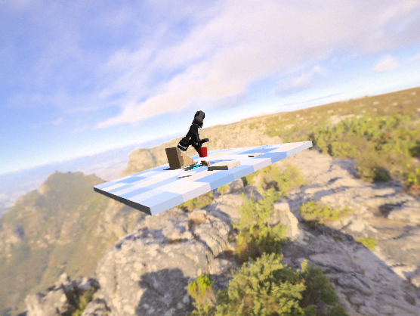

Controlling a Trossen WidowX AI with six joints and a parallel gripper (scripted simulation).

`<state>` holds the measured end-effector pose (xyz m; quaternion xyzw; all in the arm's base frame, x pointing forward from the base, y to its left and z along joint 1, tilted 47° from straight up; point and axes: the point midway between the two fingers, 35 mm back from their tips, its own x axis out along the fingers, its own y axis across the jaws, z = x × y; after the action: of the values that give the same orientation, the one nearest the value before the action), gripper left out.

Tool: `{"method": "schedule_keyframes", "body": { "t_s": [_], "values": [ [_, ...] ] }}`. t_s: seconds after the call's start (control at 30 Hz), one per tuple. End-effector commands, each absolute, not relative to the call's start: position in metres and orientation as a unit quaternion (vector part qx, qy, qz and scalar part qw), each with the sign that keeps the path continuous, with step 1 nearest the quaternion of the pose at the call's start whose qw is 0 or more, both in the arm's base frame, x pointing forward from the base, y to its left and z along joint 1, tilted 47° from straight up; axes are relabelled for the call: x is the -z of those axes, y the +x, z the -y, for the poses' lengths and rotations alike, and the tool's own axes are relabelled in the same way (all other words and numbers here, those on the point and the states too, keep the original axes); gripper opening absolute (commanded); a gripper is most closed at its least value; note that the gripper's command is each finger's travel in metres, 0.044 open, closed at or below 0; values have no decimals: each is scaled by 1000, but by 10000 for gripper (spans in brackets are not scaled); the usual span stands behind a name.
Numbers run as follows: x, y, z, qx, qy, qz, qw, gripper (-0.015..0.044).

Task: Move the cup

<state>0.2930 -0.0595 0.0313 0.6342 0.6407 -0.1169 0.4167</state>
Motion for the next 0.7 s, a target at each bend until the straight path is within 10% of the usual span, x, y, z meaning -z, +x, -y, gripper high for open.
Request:
{"method": "schedule_keyframes", "body": {
  "t_s": [0.0, 0.67],
  "values": [
    [-22, 286, 65, 118, 632, -644, 416, 0],
    [20, 253, 99, 119, 631, -644, 416, 0]
  ]
}}
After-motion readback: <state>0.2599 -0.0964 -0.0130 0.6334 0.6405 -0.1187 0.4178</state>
